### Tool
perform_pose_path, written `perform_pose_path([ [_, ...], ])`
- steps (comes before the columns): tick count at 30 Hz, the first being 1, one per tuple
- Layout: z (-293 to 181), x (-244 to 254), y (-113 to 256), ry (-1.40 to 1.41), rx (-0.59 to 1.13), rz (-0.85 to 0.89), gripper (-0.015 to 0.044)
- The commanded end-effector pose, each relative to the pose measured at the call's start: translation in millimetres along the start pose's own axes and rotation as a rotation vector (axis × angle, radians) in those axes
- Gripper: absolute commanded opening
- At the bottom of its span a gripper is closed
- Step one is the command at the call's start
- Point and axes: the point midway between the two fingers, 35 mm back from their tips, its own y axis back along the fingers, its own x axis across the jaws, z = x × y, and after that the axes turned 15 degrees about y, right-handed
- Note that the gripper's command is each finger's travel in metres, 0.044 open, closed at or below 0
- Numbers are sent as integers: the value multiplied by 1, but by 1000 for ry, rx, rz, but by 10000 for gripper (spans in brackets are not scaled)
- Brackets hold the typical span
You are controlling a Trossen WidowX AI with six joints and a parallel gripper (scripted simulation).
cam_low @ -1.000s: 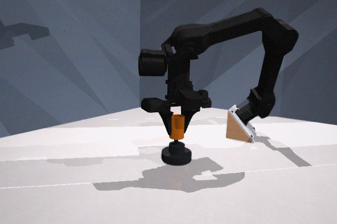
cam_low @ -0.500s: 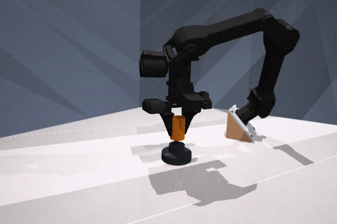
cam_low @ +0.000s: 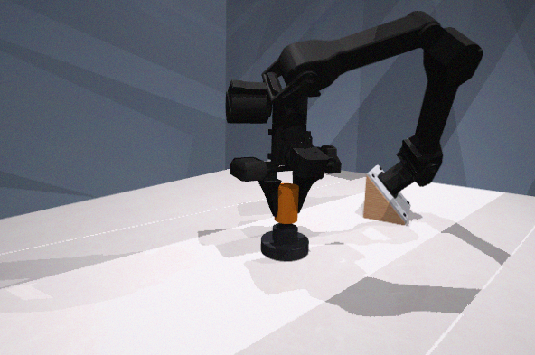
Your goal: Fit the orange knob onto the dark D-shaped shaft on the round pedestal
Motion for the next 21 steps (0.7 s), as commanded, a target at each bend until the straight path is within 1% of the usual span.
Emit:
perform_pose_path([
  [1,1,-1,-3,-3,-3,-3,0],
  [21,0,0,-13,7,-4,-3,0],
])
